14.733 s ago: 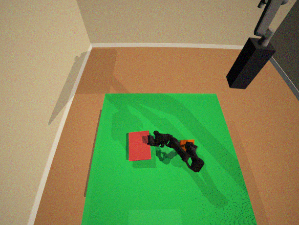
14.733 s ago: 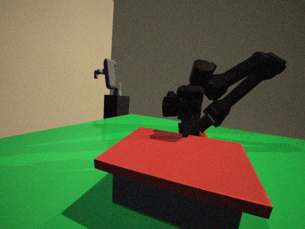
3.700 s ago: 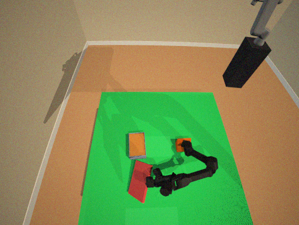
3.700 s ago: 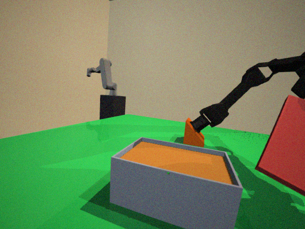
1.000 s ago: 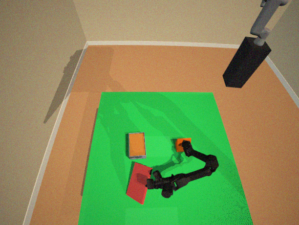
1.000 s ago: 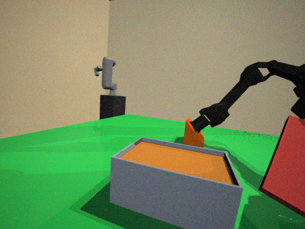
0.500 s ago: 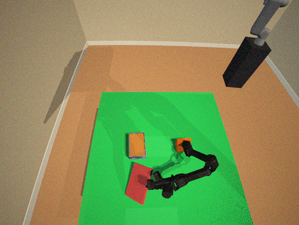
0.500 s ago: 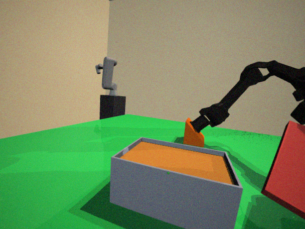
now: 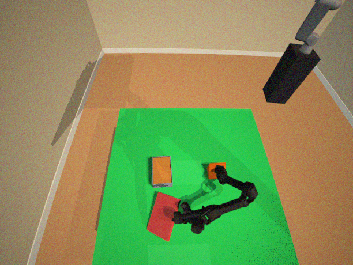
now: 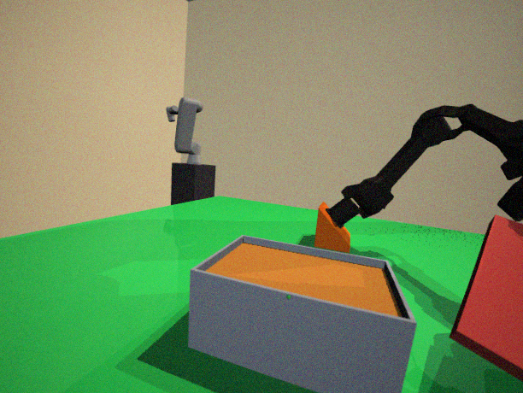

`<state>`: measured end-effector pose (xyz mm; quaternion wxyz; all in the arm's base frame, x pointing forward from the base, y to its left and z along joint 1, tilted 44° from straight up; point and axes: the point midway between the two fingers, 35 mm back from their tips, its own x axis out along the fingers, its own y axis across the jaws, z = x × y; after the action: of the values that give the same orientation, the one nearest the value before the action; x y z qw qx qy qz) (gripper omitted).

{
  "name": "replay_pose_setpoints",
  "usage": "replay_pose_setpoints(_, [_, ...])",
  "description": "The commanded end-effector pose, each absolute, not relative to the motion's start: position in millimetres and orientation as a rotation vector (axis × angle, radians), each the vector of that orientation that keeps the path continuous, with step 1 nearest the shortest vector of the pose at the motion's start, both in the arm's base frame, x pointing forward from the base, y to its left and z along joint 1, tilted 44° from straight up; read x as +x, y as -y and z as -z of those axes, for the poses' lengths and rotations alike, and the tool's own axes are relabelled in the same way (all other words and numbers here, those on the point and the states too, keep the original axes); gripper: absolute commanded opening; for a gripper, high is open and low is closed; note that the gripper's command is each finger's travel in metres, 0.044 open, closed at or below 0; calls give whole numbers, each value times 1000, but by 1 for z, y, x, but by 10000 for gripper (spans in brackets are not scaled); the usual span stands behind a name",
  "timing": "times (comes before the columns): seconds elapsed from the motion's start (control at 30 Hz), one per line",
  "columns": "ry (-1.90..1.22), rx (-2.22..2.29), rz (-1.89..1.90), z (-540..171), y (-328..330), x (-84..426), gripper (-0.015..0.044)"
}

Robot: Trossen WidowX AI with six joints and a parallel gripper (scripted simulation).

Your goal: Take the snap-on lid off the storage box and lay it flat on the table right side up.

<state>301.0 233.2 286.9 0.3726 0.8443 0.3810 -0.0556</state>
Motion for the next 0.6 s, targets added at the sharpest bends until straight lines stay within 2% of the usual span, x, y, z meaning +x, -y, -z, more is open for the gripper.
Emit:
replay_pose_setpoints(0.0, [-1012, 2137, 198, -265, -241, 300, 0])
replay_pose_setpoints(0.57, [-1013, 2138, 198, -255, -250, 298, 0])
